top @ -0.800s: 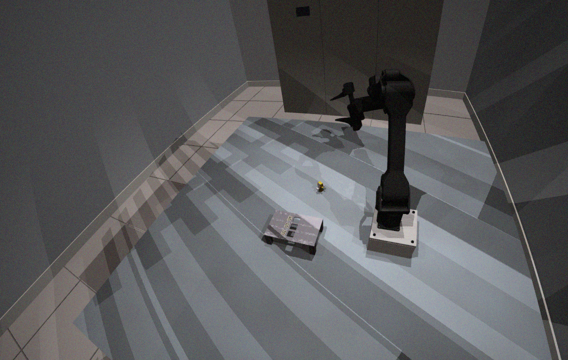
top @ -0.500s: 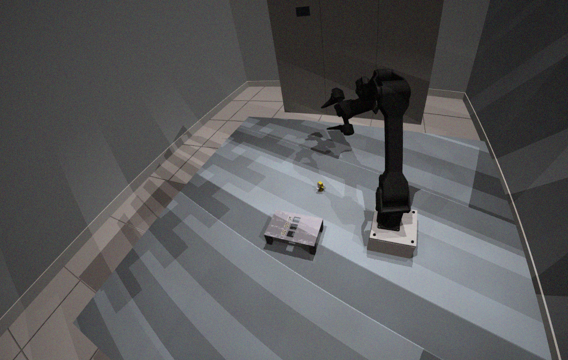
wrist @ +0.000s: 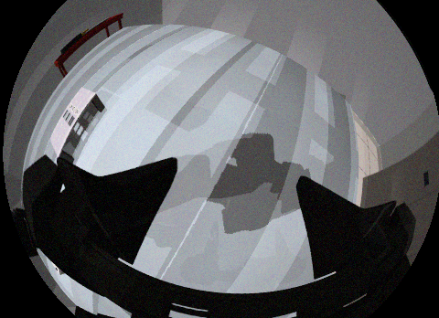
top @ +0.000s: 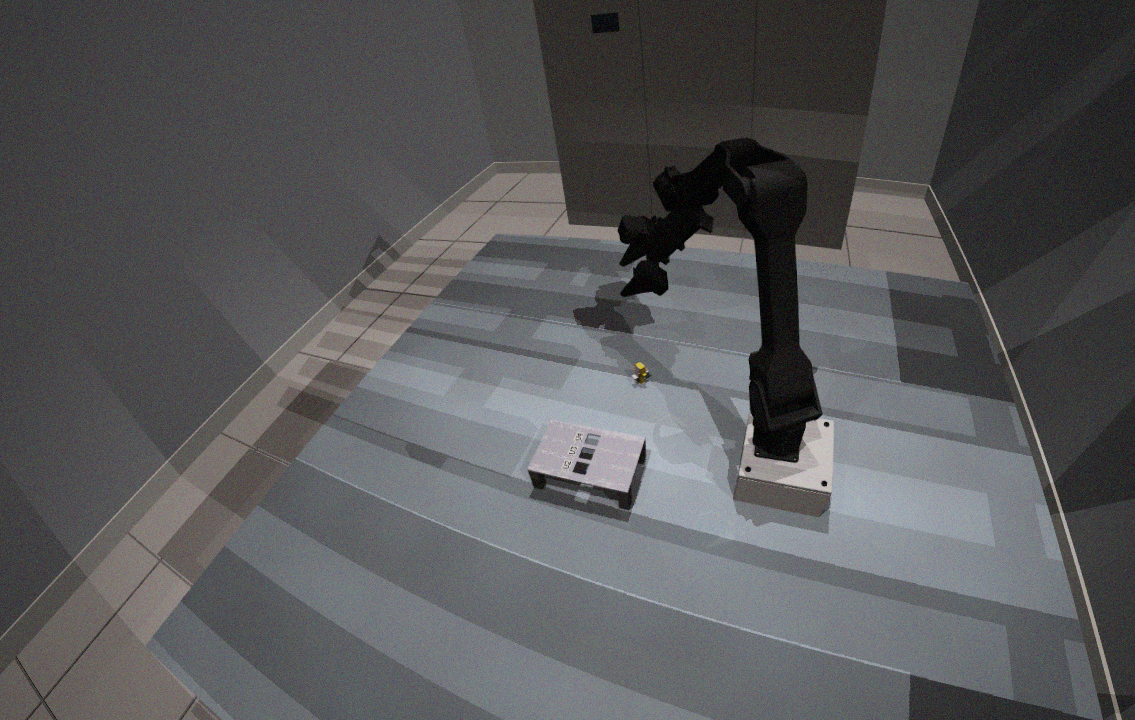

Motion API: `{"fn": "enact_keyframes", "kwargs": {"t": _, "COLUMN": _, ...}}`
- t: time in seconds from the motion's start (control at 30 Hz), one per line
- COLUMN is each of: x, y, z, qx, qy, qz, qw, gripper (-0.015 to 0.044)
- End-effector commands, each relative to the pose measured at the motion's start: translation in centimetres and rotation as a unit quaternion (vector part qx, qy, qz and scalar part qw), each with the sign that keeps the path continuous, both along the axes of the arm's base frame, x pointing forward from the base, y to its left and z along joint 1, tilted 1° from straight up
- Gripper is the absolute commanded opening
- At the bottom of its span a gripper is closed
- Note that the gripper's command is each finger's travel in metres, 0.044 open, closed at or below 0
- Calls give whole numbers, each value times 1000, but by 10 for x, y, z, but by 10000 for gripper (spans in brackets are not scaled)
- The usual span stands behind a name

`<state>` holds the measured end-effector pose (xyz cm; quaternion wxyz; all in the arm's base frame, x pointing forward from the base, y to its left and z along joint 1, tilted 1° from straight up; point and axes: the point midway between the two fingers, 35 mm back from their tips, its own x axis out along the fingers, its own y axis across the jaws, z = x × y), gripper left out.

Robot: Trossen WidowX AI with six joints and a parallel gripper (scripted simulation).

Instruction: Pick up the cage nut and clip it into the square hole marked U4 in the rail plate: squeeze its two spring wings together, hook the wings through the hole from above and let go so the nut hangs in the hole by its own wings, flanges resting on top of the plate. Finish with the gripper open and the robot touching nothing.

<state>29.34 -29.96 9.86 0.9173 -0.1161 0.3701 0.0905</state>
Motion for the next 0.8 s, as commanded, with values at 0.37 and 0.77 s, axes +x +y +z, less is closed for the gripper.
{"fn": "enact_keyframes", "kwargs": {"t": 0.37, "x": -28, "y": 130, "z": -34, "qx": 168, "qy": 316, "qz": -379, "qw": 853, "gripper": 440}}
{"fn": "enact_keyframes", "kwargs": {"t": 0.77, "x": -40, "y": 145, "z": -33, "qx": 153, "qy": 340, "qz": -445, "qw": 814, "gripper": 440}}
